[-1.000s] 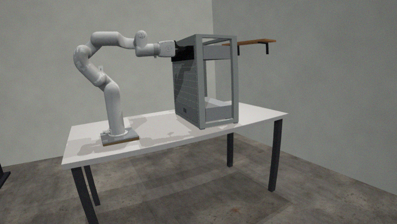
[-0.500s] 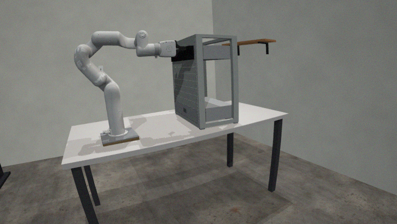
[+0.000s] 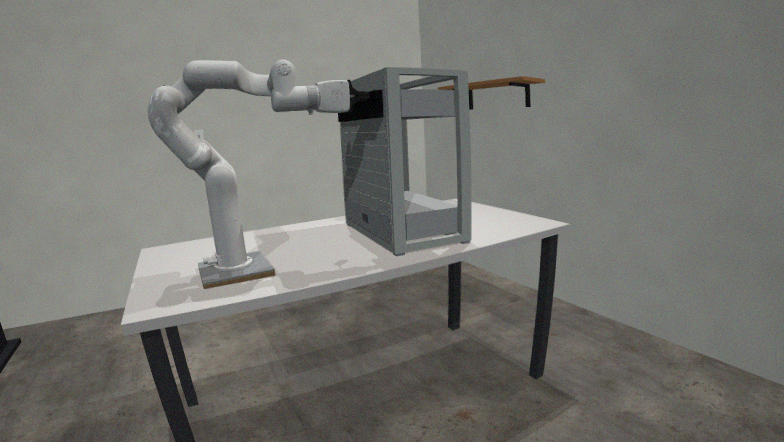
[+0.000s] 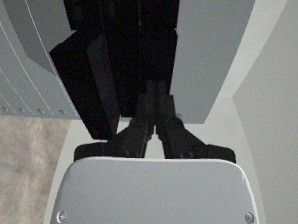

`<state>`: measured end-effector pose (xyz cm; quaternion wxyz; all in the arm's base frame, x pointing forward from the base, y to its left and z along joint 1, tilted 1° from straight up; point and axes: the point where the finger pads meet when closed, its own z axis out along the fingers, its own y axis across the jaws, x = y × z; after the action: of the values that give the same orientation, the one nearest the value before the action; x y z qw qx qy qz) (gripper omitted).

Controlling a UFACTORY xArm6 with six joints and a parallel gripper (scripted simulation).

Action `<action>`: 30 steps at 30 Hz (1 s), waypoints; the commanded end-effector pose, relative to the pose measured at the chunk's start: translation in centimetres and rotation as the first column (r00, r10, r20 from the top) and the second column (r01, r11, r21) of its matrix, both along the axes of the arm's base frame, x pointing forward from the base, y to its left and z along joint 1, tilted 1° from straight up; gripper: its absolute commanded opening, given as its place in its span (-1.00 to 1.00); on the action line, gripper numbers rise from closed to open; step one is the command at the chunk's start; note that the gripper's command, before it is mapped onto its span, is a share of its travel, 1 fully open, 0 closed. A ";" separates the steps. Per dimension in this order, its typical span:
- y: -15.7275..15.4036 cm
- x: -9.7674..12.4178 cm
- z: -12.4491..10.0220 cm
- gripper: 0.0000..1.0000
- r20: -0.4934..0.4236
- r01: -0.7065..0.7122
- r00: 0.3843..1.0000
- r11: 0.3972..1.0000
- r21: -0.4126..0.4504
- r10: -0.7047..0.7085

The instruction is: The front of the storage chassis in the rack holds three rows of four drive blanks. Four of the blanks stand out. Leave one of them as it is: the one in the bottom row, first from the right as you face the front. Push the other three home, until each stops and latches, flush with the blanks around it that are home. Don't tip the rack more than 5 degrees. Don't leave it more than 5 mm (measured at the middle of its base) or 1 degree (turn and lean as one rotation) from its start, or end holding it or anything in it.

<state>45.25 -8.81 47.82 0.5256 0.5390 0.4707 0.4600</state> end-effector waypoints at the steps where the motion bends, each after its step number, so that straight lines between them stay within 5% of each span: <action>1: 0.0 0.1 0.2 -1.00 0.004 0.000 1.000 1.000 -0.001 0.000; 30: -0.1 0.6 0.2 -1.00 0.004 0.000 1.000 1.000 -0.001 0.000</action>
<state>45.84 -8.89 47.81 0.5255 0.5391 0.4708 0.4599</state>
